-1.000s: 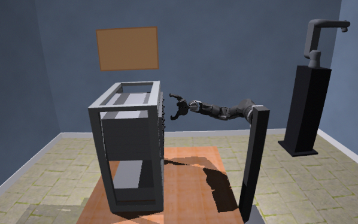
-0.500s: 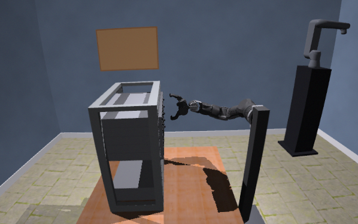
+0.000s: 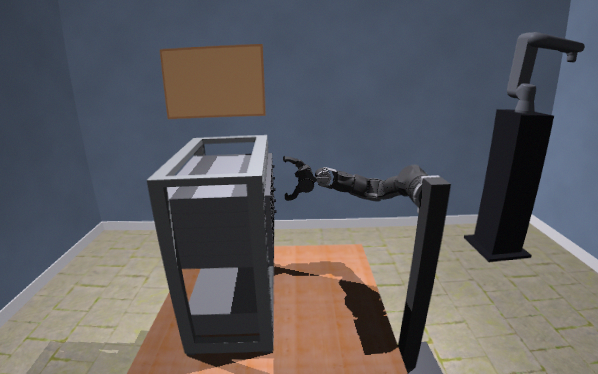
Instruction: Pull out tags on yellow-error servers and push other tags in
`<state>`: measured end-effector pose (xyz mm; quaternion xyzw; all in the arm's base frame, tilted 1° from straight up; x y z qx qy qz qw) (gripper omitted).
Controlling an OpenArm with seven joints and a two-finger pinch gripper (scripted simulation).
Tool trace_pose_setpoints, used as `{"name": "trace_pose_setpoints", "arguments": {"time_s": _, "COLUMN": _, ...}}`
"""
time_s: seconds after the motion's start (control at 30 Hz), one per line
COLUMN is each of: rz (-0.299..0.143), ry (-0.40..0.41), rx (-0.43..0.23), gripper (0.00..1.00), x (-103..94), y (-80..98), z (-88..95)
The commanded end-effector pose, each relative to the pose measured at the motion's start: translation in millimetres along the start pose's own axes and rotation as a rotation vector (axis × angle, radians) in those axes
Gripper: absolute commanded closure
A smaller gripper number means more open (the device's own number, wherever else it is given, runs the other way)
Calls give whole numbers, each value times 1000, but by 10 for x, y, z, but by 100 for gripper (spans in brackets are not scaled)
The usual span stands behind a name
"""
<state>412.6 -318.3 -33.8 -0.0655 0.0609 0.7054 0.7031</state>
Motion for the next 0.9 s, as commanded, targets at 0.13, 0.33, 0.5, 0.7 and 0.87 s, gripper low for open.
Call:
{"name": "trace_pose_setpoints", "arguments": {"time_s": 0.13, "rz": -1, "ry": -1, "rx": -3, "gripper": 0, "x": -1, "y": 1, "z": 22}}
{"name": "trace_pose_setpoints", "arguments": {"time_s": 0.33, "rz": -1, "ry": -1, "rx": -3, "gripper": 0, "x": -1, "y": 1, "z": 22}}
{"name": "trace_pose_setpoints", "arguments": {"time_s": 0.5, "rz": 0, "ry": 0, "rx": -4, "gripper": 0, "x": -11, "y": 2, "z": 109}}
{"name": "trace_pose_setpoints", "arguments": {"time_s": 0.7, "rz": -2, "ry": -2, "rx": 0, "gripper": 0, "x": -82, "y": 2, "z": 448}}
{"name": "trace_pose_setpoints", "arguments": {"time_s": 0.87, "rz": -1, "ry": -1, "rx": -2, "gripper": 0, "x": -78, "y": 3, "z": 458}}
Point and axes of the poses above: the point where the finger pads meet when closed, its own y axis back along the fingers, its own z axis across the jaws, x = y × z, the point moved 4 cm from there along y, back along the fingers, and after that the axes turned 11 degrees about y, right-handed, at the moved point
